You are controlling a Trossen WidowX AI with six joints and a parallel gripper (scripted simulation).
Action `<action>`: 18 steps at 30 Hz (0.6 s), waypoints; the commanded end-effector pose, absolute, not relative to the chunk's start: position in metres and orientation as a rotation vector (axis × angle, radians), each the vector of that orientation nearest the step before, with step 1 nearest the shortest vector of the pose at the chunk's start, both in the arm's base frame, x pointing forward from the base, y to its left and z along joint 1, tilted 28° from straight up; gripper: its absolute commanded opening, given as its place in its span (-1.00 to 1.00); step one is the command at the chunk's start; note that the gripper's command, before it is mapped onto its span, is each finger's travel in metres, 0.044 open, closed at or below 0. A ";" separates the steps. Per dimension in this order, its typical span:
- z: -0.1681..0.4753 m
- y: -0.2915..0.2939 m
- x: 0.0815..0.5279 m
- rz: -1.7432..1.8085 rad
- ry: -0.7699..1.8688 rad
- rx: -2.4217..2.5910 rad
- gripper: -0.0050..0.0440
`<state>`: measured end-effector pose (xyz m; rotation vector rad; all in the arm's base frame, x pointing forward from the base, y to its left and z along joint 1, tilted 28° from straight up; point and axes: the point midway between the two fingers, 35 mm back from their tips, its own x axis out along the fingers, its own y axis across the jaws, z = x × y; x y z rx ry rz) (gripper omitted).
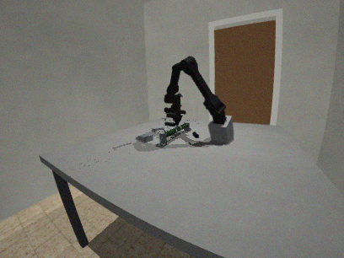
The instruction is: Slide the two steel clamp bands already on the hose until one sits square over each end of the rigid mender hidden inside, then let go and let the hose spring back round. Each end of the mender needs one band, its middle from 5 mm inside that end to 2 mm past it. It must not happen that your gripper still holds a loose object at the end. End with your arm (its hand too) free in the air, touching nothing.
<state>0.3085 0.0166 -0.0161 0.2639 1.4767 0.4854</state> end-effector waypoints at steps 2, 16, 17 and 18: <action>-0.014 0.020 0.307 0.488 1.474 0.264 -0.80; -0.015 0.018 0.308 0.487 1.475 0.263 -0.43; -0.015 0.018 0.308 0.487 1.475 0.263 -0.43; -0.015 0.018 0.308 0.487 1.475 0.263 -0.43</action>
